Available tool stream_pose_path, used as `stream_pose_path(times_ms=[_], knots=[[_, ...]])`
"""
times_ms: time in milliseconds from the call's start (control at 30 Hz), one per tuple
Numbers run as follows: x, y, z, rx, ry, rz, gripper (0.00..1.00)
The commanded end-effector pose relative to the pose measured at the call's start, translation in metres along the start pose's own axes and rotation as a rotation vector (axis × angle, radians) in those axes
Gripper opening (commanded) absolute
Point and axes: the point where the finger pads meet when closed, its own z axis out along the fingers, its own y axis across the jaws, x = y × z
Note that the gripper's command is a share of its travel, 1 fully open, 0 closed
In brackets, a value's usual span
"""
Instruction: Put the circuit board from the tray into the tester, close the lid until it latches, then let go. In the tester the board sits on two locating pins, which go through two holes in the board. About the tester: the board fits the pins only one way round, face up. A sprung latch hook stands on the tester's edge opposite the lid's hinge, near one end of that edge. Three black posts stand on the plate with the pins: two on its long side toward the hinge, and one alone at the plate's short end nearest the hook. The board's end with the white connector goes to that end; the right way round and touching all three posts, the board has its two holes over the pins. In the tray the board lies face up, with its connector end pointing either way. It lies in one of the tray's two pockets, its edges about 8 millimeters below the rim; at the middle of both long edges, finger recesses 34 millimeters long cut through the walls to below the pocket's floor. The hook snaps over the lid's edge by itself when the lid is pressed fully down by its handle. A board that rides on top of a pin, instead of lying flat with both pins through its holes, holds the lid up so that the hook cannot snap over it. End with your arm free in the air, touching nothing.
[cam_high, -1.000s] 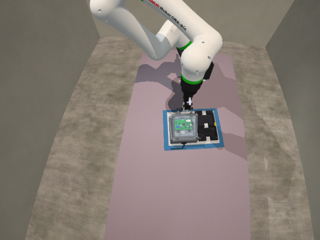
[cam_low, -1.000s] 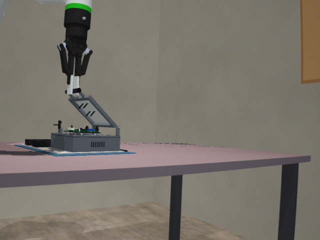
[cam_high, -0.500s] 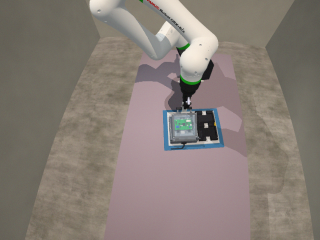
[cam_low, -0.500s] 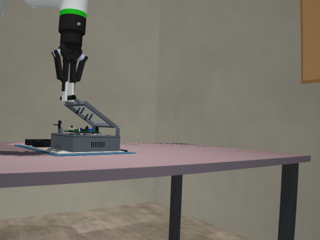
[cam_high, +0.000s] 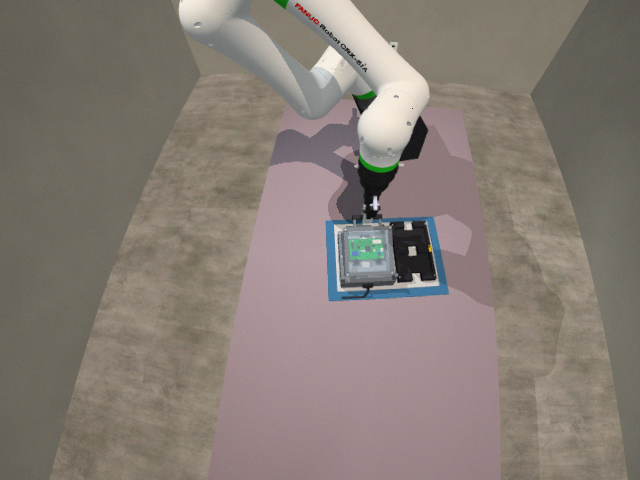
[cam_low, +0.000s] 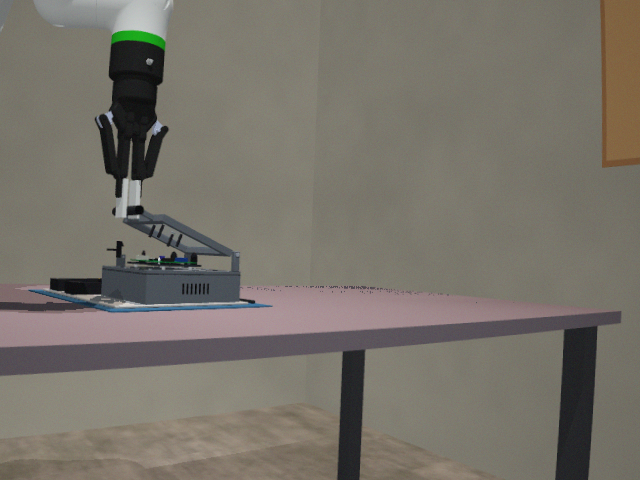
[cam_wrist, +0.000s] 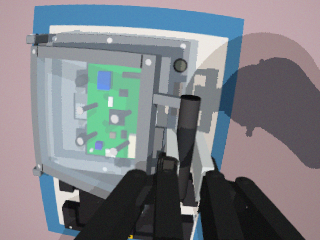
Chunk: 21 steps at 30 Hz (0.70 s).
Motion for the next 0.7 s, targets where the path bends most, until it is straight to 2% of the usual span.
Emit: stream_pose_path(times_ms=[0, 667], knots=[[0.0, 0.002, 0.006, 0.0, 0.0, 0.0, 0.0], [0.0, 0.009, 0.033, 0.0, 0.0, 0.0, 0.0]])
